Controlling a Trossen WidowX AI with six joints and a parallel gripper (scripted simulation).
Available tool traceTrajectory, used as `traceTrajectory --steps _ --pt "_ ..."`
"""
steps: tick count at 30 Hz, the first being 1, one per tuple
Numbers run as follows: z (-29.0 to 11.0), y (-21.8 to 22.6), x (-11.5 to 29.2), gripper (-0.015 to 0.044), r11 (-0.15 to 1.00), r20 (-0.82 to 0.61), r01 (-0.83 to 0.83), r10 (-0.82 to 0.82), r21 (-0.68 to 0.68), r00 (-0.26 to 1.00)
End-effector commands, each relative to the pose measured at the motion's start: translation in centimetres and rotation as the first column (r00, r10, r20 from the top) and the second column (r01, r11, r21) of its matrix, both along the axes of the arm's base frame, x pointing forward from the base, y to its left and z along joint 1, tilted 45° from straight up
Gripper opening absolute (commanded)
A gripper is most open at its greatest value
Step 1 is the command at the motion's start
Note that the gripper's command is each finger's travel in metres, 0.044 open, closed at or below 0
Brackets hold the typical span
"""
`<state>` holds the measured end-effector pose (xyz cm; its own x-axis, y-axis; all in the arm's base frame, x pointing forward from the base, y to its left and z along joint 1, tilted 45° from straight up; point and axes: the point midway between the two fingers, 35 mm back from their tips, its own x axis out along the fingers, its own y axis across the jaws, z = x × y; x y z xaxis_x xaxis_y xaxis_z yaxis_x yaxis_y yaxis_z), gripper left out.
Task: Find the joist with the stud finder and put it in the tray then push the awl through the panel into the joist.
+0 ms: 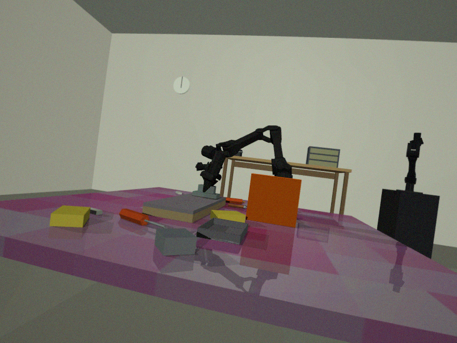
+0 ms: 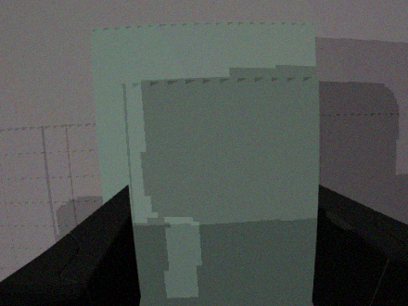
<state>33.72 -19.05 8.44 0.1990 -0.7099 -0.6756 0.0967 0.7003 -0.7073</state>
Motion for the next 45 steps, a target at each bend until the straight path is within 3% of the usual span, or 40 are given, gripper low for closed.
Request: traceTrajectory --steps 1,29,45 --pt "0.8 -0.8 -0.1 0.0 1.0 0.004 0.008 -0.008 -0.006 1.0" --pt "3.0 -2.8 -0.4 0.0 1.0 0.003 0.003 -0.003 -0.004 1.0" --pt "9.9 3.5 0.4 0.0 1.0 0.004 0.008 -0.008 -0.003 1.0"
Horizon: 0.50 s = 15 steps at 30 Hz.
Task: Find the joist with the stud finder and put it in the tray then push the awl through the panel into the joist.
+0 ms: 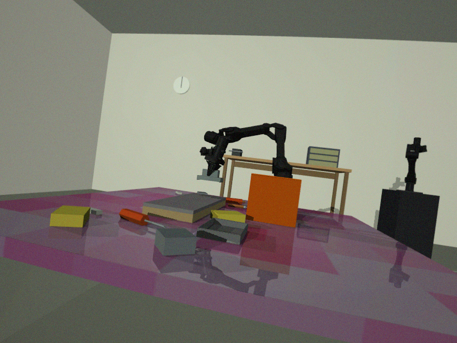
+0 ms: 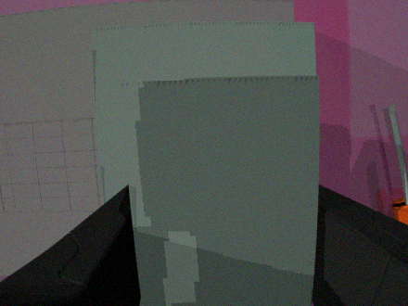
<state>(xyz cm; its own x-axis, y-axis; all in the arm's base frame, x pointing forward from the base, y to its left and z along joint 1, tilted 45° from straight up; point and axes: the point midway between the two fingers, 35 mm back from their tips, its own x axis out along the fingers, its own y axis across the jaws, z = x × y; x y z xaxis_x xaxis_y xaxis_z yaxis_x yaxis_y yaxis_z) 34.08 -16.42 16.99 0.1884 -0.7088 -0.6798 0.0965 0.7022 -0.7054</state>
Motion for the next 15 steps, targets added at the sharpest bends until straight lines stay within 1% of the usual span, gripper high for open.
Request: traceTrajectory --steps 1,4,7,15 --pt "1.6 1.2 0.0 0.0 1.0 0.012 0.001 -0.001 -0.007 1.0" --pt "1.6 1.3 0.1 0.0 1.0 0.01 -0.003 0.003 -0.006 1.0" --pt "0.7 2.3 0.8 0.0 0.999 -0.01 -0.035 0.035 0.007 0.999" --pt "-4.0 7.8 3.8 0.0 0.978 -0.111 -0.195 0.203 0.08 0.973"
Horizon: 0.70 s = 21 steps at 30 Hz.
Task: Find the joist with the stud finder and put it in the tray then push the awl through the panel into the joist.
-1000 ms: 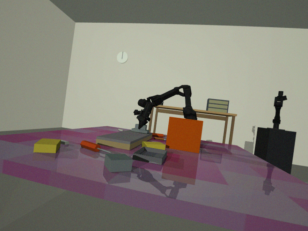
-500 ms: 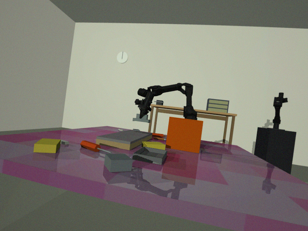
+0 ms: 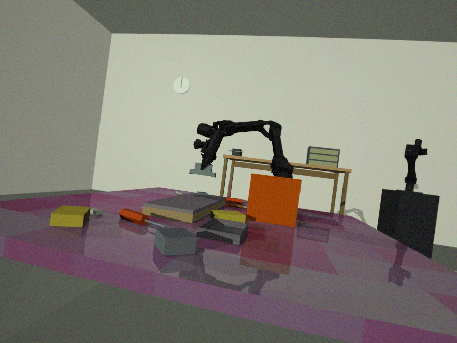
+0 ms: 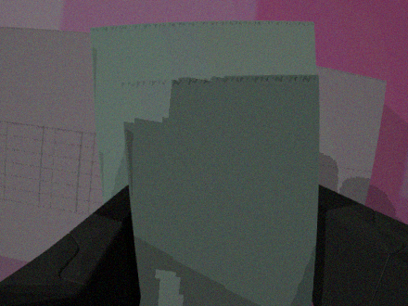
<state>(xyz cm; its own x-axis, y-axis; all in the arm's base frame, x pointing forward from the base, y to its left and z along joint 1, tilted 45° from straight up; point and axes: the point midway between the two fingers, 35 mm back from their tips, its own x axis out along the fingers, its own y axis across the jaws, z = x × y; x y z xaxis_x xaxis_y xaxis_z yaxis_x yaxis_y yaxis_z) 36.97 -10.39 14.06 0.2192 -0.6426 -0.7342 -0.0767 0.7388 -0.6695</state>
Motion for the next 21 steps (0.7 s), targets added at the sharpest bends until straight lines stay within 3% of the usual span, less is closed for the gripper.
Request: traceTrajectory --steps 1,11,21 --pt "-1.7 2.6 1.2 0.0 0.997 -0.036 -0.074 0.075 0.027 0.997" --pt "-8.1 10.4 2.5 0.0 0.958 -0.172 -0.265 0.281 0.11 0.944" --pt "-14.6 18.0 1.2 0.0 0.885 -0.3 -0.422 0.464 0.197 0.834"
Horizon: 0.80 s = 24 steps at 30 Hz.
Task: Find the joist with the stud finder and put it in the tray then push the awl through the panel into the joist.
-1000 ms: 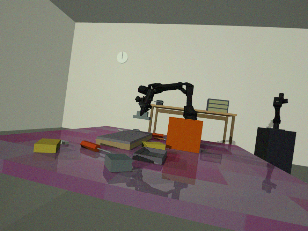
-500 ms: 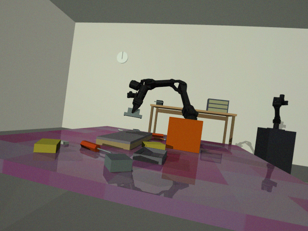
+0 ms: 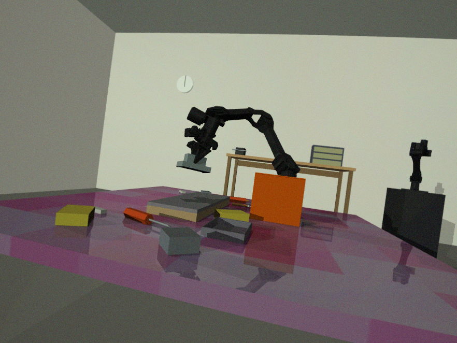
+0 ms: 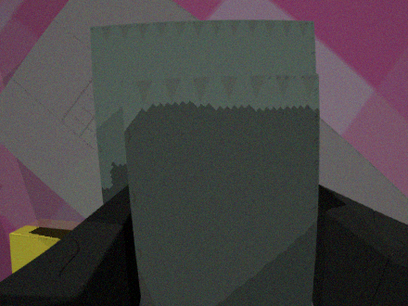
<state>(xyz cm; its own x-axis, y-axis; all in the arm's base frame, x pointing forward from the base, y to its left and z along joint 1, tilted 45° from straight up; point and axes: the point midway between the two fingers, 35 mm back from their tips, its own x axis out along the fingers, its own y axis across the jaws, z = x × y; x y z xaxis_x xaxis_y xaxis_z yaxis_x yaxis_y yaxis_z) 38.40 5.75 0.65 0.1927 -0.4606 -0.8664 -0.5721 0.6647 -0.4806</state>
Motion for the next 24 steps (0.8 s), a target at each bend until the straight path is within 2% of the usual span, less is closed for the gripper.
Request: traceTrajectory --steps 1,12,24 --pt "-1.8 2.6 -0.5 0.0 0.998 -0.041 -0.065 0.066 0.018 0.997" --pt "-8.7 9.6 -4.9 0.0 0.964 -0.212 -0.259 0.265 0.055 0.941" --pt "-15.8 14.8 -12.0 0.0 0.894 -0.389 -0.438 0.439 0.096 0.81"
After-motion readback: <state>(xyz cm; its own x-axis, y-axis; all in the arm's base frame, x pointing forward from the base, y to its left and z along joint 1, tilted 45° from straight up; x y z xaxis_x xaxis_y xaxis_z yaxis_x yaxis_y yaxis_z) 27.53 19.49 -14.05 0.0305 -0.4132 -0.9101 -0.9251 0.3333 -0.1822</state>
